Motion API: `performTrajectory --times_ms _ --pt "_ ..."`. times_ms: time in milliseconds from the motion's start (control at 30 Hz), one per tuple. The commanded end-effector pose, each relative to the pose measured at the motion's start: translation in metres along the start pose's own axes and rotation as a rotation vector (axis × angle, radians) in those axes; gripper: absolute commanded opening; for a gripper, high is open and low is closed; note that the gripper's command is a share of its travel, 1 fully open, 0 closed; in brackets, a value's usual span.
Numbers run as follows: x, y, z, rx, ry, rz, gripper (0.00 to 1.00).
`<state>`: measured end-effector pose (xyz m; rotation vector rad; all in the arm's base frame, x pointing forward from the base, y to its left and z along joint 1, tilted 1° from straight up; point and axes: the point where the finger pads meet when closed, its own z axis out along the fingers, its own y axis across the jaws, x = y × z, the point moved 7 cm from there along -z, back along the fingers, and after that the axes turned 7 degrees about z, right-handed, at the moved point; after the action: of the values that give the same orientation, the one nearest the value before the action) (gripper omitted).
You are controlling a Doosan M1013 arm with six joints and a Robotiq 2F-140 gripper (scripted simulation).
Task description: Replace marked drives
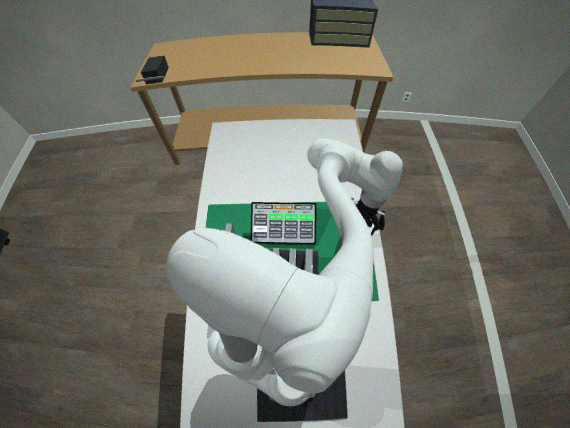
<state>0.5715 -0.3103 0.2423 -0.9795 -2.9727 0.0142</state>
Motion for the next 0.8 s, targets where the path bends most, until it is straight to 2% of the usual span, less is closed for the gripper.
performTrajectory --times_ms 0,367,767 --pt "0.000 0.000 0.000 0.000 -0.001 0.000 0.89" --pt "0.000 0.000 0.005 0.000 -0.001 0.000 0.89" --pt "0.000 0.000 0.027 0.000 -0.001 0.000 0.89"
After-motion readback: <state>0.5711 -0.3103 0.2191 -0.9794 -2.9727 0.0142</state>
